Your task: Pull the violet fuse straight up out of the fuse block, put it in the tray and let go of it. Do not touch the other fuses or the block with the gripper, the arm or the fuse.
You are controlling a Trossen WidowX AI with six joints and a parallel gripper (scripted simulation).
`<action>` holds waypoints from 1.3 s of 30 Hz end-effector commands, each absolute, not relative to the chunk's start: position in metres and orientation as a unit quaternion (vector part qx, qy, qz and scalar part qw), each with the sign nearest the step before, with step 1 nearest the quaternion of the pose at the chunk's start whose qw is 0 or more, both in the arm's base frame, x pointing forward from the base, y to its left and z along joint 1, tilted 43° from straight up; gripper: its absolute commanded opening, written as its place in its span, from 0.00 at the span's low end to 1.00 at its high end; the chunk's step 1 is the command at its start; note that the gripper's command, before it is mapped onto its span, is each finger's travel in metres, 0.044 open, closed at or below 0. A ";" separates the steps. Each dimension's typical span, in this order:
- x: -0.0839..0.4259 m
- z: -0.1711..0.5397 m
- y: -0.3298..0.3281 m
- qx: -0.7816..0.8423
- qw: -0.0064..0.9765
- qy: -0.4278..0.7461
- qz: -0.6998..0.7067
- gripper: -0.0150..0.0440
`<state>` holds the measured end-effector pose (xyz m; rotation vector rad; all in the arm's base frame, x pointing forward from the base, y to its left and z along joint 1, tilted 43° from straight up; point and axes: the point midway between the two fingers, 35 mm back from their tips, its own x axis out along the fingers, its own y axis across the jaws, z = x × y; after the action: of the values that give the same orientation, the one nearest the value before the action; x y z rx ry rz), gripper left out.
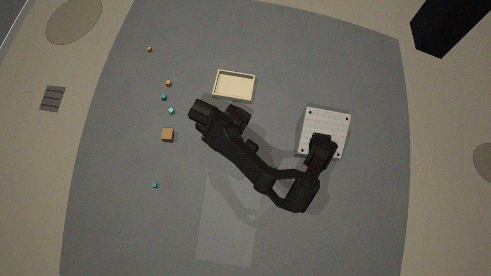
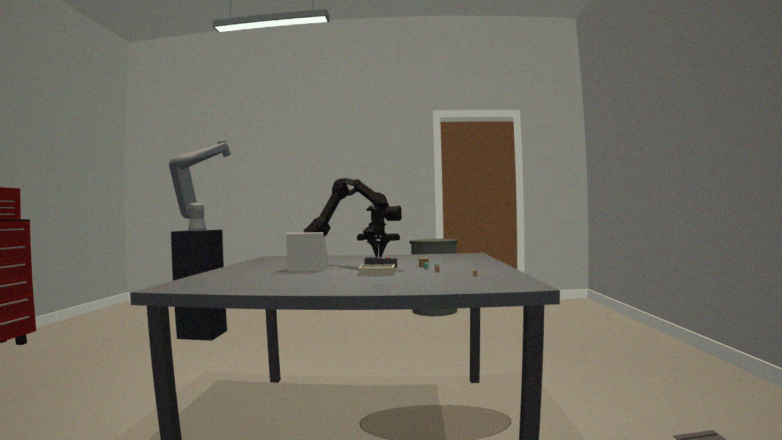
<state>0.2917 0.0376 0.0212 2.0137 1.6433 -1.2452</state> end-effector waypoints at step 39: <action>0.292 0.016 0.043 0.693 0.130 0.565 -0.428 0.25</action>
<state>0.2914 0.0441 0.0144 2.0155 1.6435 -1.2471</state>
